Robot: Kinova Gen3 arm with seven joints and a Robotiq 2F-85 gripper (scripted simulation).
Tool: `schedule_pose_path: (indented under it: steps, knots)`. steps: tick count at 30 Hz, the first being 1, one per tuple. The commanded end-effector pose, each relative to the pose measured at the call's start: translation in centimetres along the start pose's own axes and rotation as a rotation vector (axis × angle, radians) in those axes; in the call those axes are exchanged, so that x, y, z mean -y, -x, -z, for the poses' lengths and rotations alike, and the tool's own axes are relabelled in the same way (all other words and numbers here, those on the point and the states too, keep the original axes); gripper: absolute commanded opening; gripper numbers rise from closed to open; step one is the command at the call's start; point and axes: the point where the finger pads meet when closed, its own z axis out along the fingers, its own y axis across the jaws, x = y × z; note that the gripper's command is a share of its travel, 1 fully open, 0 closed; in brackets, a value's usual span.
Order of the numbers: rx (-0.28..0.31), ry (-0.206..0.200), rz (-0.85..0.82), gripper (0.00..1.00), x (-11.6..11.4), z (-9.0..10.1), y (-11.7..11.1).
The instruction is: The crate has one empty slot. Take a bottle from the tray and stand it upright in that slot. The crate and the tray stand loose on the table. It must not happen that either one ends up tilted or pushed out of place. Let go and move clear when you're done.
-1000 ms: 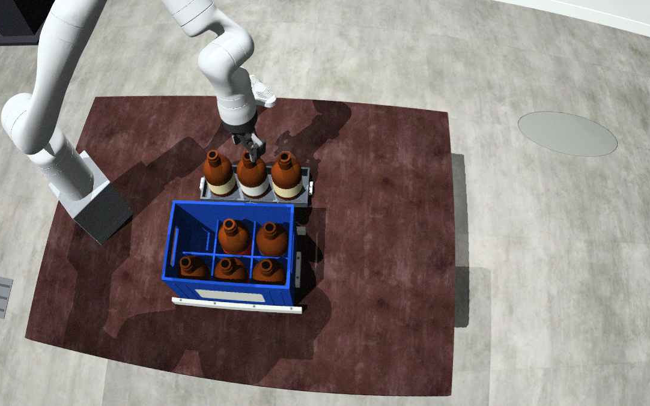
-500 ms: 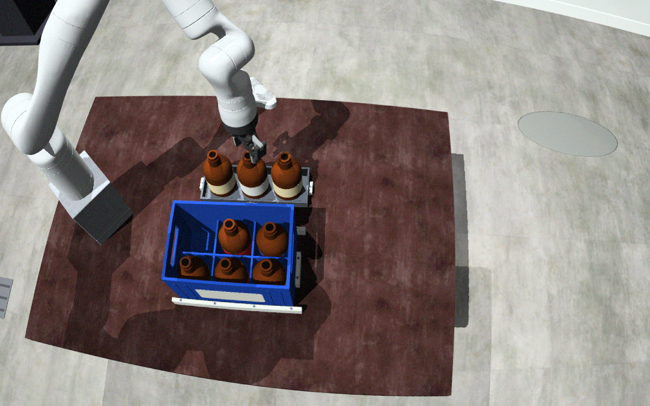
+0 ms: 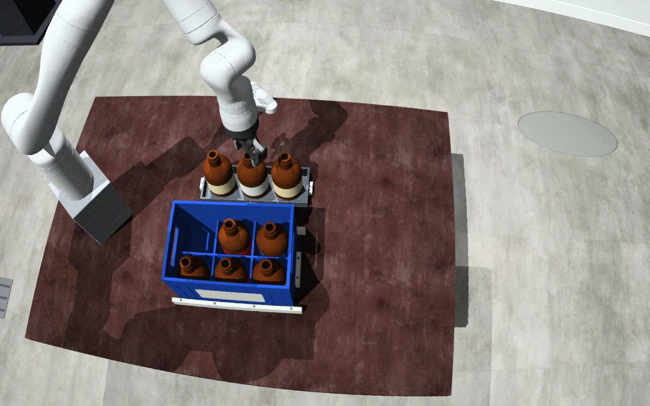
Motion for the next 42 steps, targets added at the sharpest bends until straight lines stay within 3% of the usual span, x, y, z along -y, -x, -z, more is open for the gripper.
schedule_pose_path:
  steps: [1,18,42]
  knots:
    - [0.004,0.000,-0.003,0.64,-0.1,-0.4,0.2]
    - [0.004,0.000,-0.003,0.64,-0.1,-1.6,0.2]
    - [0.004,0.000,-0.003,0.64,-0.1,-1.7,0.2]
